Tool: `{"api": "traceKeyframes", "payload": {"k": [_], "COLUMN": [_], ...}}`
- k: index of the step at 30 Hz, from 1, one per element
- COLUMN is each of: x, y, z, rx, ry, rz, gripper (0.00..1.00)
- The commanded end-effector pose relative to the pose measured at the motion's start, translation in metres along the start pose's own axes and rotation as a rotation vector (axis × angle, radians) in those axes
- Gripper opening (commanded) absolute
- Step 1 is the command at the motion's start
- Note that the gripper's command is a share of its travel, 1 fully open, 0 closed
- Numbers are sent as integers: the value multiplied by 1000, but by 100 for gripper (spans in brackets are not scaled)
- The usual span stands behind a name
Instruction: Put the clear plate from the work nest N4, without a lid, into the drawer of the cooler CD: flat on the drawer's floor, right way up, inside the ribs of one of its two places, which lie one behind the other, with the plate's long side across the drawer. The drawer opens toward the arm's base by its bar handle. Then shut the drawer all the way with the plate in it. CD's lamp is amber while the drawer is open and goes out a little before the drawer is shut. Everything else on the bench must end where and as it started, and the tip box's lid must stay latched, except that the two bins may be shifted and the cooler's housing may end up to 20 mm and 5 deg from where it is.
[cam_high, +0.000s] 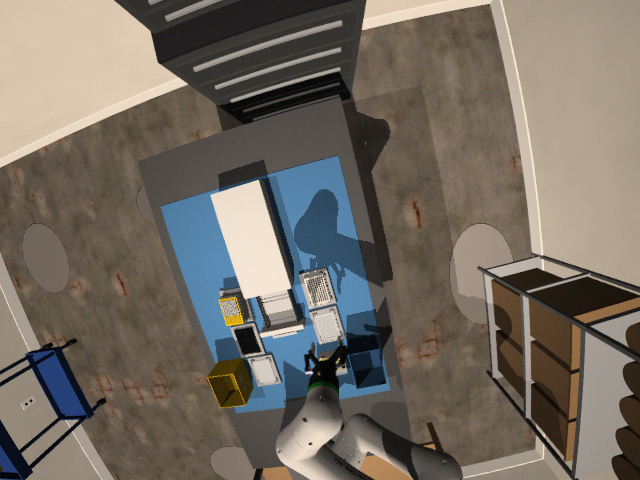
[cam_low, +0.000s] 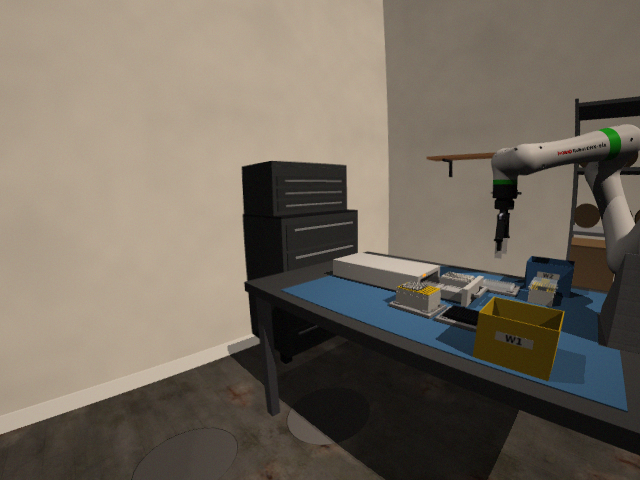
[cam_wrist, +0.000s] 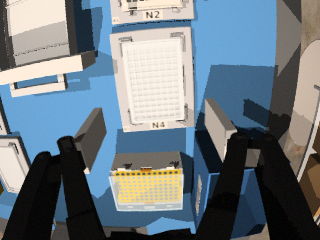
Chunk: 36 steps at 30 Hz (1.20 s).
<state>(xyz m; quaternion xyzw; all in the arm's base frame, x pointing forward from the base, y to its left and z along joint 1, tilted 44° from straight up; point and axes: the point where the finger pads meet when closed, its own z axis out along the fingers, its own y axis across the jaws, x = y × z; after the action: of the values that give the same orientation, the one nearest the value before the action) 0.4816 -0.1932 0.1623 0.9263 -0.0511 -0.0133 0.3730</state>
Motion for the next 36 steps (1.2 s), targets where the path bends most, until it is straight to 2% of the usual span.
{"api": "traceKeyframes", "payload": {"k": [1,36], "x": [0,0], "y": [0,0], "z": [3,45], "rx": [0,0], "ry": [0,0], "rz": [0,0], "gripper": [66,66]}}
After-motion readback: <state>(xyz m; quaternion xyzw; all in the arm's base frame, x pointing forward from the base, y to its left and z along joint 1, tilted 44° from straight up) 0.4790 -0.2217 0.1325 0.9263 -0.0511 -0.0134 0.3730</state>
